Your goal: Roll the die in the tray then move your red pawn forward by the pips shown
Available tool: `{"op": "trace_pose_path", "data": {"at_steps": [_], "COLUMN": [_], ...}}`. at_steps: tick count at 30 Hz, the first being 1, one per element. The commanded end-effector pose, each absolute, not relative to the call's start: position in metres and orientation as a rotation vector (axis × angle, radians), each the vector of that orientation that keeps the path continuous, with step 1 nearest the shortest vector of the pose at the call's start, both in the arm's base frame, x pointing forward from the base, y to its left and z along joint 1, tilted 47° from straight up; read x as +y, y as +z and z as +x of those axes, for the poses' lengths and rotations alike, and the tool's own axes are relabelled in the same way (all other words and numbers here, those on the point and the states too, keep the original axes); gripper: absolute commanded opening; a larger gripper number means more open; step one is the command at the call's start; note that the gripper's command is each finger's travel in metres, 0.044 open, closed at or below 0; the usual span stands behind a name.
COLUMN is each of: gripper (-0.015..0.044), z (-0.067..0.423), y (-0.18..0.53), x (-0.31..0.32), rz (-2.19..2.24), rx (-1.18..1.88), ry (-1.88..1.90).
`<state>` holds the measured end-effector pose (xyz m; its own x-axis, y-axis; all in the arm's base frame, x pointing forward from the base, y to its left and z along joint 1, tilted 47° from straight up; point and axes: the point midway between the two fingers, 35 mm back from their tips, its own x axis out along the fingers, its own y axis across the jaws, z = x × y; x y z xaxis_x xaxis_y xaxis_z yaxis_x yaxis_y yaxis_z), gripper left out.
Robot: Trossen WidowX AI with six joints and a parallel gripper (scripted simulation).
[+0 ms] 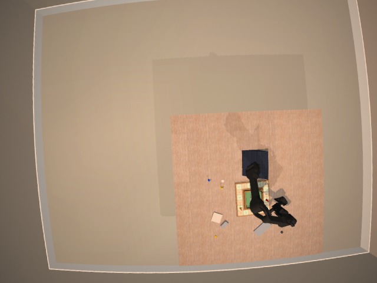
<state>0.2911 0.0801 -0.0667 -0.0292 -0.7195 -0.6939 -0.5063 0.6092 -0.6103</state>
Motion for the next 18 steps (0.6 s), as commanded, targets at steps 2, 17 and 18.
{"op": "trace_pose_path", "data": {"at_steps": [2,17,18], "gripper": [0.044,0.044,0.044], "z": [0.261,0.207,0.207], "y": [-0.021,0.041,0.041], "x": [0.084,0.076,0.076], "rz": [-0.909,-0.713,-0.713], "rx": [1.643,1.549,1.549], "ry": [-0.349,-0.542,-0.542]}}
